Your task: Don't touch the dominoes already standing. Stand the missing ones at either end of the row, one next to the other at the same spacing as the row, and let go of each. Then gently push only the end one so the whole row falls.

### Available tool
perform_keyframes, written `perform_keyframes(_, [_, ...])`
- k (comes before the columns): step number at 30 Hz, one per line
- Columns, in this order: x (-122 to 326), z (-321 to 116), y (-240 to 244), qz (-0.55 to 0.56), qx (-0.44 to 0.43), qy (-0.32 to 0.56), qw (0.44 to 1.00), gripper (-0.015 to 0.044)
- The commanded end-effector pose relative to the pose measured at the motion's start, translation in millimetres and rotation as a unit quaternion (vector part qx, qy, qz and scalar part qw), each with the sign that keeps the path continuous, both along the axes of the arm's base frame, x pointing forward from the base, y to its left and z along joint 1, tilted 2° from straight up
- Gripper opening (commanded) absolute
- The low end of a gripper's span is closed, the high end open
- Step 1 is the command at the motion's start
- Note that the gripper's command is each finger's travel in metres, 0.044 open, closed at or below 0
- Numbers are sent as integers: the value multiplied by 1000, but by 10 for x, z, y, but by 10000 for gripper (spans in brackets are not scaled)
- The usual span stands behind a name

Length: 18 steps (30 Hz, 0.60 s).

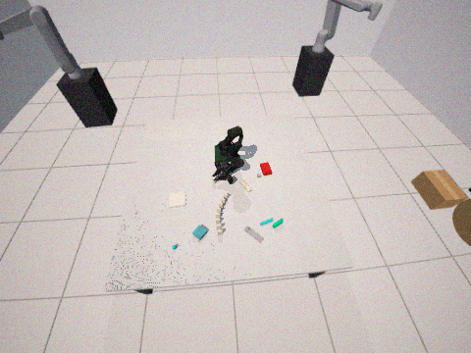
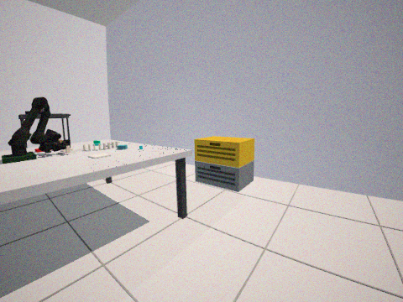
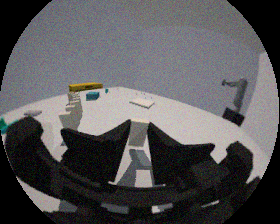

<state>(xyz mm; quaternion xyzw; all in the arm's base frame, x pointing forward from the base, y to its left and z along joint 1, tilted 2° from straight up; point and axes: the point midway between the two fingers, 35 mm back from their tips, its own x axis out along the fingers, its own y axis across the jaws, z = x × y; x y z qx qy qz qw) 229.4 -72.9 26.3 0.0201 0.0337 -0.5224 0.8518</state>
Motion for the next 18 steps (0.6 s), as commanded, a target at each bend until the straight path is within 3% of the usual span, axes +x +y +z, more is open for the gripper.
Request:
perform_keyframes(1, [-51, -53, -25, 3, -2, 9, 1000, 107])
perform_keyframes(13, [-57, -59, -28, 3, -2, 9, 1000, 107])
perform_keyframes(18, [-57, -59, -28, 3, -2, 9, 1000, 238])
